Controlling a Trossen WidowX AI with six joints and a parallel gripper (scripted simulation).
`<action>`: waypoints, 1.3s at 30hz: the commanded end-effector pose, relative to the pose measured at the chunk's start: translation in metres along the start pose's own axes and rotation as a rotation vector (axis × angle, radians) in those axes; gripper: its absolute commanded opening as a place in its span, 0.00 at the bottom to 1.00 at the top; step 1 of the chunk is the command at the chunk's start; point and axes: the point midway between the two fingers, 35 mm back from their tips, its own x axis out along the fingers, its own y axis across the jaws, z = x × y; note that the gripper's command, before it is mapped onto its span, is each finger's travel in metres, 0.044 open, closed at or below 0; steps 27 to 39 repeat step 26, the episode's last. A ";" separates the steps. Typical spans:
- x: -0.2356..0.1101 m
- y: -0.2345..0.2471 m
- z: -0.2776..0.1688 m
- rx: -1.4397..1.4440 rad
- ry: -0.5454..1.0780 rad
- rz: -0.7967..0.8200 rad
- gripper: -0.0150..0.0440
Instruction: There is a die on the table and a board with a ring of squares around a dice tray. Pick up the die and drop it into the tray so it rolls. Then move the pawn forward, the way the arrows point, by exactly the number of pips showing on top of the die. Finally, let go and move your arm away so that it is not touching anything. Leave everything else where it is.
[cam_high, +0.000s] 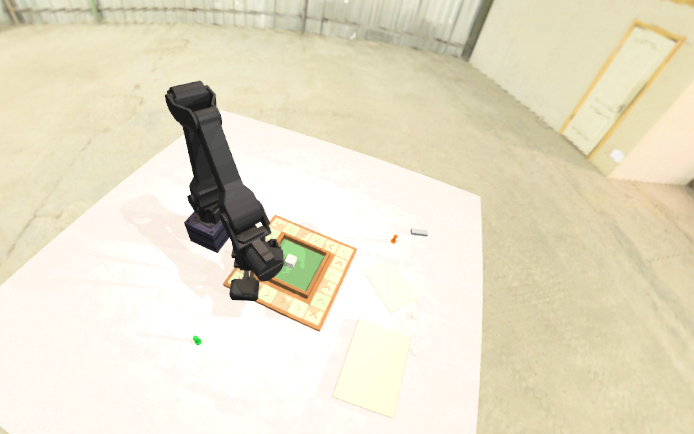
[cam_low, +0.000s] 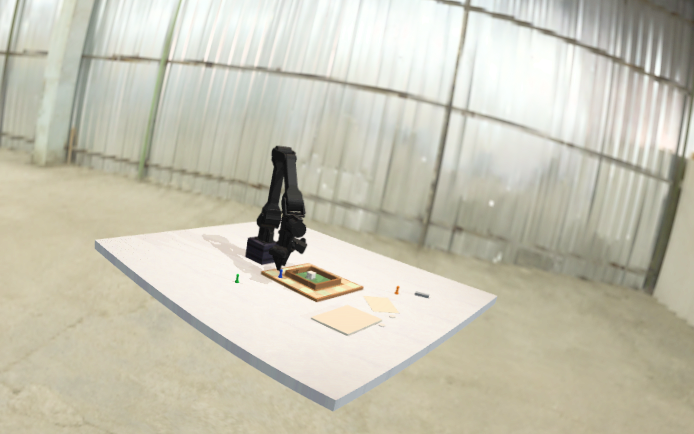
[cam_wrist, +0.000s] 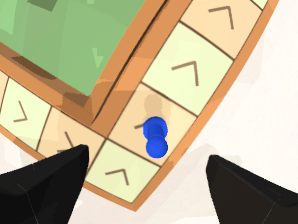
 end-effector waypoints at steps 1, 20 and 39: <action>-0.026 -0.003 0.002 -0.006 -0.013 -0.012 0.97; -0.107 0.118 0.017 0.404 -0.016 0.003 1.00; -0.098 0.107 0.021 0.350 -0.016 0.009 1.00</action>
